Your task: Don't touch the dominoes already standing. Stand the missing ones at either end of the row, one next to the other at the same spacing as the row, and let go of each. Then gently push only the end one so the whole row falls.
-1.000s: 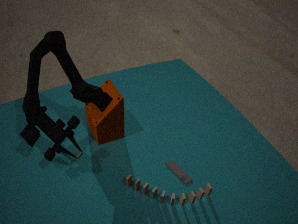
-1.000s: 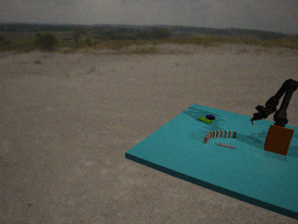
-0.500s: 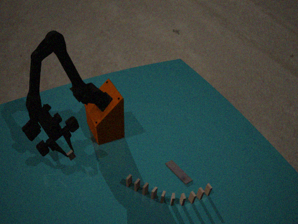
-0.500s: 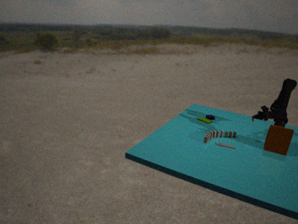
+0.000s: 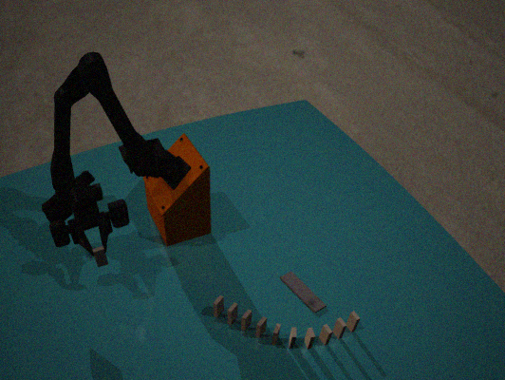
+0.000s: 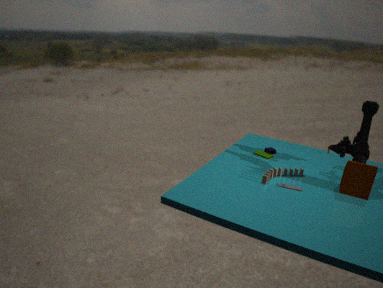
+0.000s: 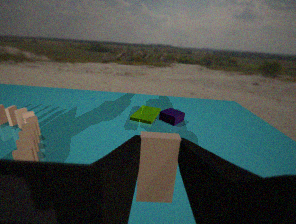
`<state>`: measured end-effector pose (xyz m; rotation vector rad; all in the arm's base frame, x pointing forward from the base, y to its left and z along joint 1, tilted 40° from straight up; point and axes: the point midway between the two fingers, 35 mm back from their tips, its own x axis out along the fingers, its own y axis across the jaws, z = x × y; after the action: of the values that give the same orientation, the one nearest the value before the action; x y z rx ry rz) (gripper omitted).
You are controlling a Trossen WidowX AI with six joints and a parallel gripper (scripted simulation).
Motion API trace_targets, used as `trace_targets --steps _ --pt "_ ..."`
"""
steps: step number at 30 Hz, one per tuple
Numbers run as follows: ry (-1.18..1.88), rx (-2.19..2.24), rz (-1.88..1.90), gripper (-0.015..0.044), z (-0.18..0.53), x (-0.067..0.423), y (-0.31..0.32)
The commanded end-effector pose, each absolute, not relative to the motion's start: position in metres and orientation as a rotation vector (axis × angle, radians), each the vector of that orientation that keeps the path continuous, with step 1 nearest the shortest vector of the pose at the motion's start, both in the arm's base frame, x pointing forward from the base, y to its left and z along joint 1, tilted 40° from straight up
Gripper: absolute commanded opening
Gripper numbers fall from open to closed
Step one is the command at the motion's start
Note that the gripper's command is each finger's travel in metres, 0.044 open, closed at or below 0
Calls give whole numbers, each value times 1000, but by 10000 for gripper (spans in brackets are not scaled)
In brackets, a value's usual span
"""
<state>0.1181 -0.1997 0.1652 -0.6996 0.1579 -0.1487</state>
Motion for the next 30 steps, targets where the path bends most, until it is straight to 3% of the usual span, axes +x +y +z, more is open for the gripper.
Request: trace_targets --steps 1,30 --pt "139 -711 -159 107 165 117 -198" --pt "142 -710 -157 107 137 114 -231"
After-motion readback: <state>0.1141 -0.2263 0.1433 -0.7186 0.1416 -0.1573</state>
